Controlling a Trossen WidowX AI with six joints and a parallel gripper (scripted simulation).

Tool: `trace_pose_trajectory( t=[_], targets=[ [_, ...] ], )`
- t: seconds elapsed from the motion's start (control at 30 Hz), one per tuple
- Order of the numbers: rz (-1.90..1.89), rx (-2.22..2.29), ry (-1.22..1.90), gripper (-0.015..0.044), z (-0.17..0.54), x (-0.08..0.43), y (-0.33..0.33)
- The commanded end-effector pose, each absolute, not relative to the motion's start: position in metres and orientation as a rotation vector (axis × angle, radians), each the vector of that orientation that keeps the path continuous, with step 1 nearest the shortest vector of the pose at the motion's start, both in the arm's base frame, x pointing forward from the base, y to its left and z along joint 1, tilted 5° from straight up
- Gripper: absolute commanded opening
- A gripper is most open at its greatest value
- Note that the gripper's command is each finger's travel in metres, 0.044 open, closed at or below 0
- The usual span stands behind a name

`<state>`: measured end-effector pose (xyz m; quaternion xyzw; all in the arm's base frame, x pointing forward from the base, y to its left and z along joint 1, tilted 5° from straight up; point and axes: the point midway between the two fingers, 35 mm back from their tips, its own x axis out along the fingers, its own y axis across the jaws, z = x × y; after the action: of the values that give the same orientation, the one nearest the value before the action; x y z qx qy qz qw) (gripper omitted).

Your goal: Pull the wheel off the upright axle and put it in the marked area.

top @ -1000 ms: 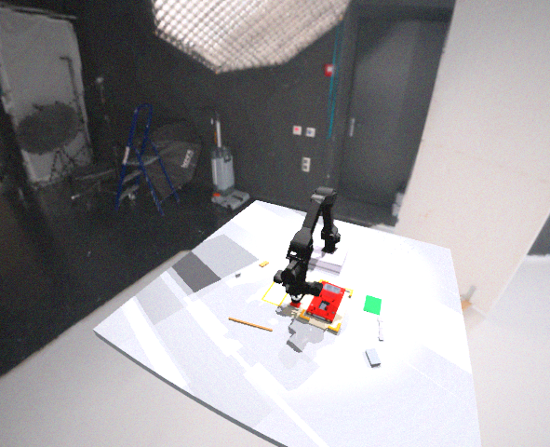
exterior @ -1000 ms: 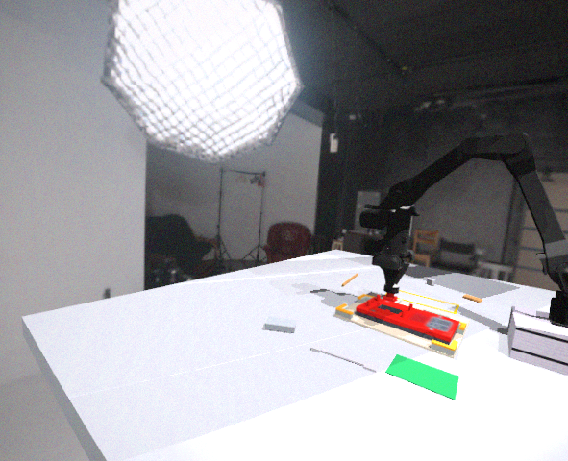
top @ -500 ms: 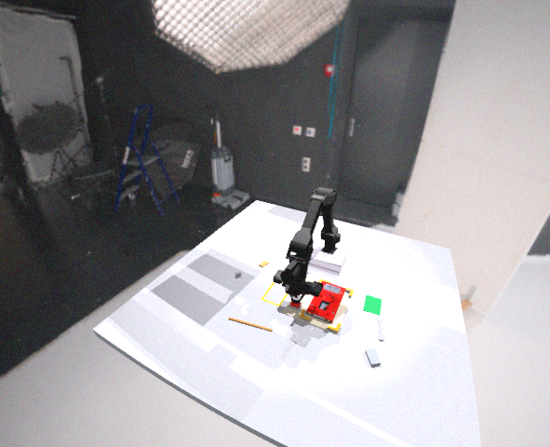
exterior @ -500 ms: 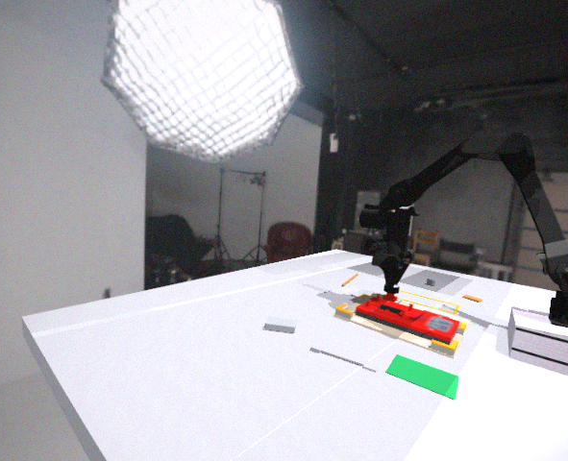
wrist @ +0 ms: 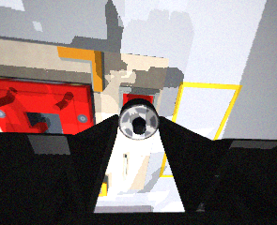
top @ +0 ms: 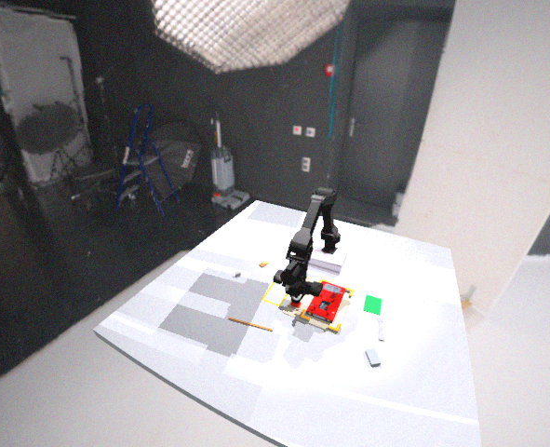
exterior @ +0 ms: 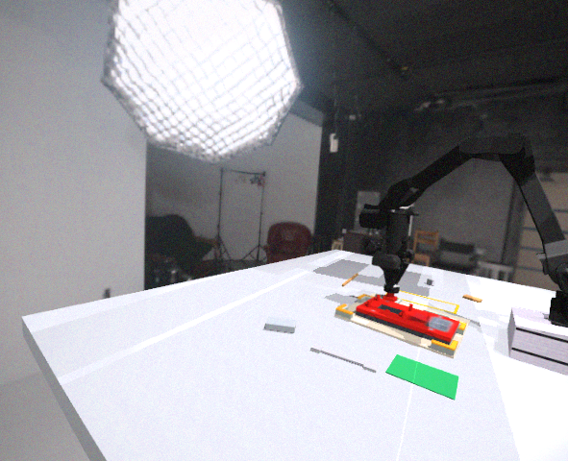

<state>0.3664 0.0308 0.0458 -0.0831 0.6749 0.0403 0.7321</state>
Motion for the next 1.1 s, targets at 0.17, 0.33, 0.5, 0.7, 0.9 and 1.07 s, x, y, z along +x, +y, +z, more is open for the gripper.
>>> trace_pose_trajectory(
  t=[0.17, 0.33, 0.5, 0.7, 0.9, 1.07],
  targets=[
    [0.091, -0.183, 1.478, 0.0, 0.06, 0.364, 0.032],
    [0.092, -0.183, 1.478, 0.0, 0.061, 0.364, 0.032],
    [0.092, -0.183, 1.477, 0.0, 0.063, 0.364, 0.032],
    [0.092, -0.183, 1.477, 0.0, 0.065, 0.363, 0.032],
    [0.093, -0.183, 1.477, 0.0, 0.067, 0.363, 0.032],
    [0.093, -0.183, 1.477, 0.0, 0.068, 0.363, 0.032]
  ],
)
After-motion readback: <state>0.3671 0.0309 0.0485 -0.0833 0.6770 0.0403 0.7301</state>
